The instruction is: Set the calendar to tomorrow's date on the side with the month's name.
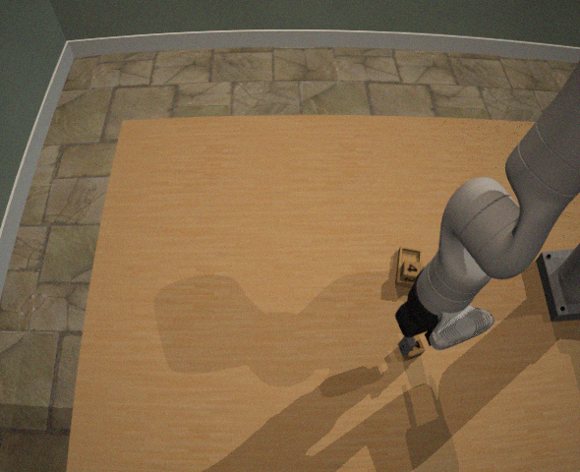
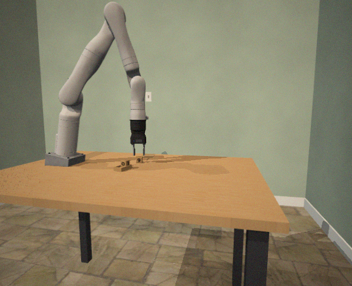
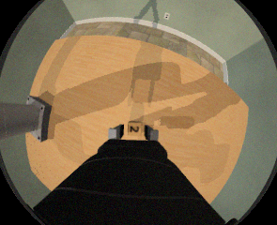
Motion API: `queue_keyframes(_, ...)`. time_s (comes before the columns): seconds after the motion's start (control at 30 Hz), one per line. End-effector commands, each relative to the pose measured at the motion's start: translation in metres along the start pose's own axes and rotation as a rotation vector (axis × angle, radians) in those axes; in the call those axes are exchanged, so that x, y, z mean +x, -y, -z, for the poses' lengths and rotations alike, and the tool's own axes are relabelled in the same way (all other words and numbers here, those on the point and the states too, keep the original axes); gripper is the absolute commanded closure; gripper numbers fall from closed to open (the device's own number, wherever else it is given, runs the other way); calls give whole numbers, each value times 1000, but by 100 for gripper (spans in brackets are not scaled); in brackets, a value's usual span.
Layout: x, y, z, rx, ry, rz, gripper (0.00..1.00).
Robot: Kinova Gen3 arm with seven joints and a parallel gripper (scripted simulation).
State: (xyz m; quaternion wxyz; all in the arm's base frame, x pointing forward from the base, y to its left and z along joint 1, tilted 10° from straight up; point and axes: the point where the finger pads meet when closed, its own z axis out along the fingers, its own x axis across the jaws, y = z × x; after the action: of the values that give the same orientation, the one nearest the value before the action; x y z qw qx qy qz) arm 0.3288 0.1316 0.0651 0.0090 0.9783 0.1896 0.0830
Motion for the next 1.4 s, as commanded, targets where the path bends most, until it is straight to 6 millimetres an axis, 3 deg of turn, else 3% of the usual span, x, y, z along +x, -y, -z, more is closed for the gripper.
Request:
queue_keyframes(0.0,0,0,0,0,-1,0,13)
queue_keyframes(0.43,0,0,15,0,-1,0,13)
queue_keyframes(0.77,0,0,40,0,-1,0,13)
queue_keyframes(1.37,-1,1,40,-14,6,0,13)
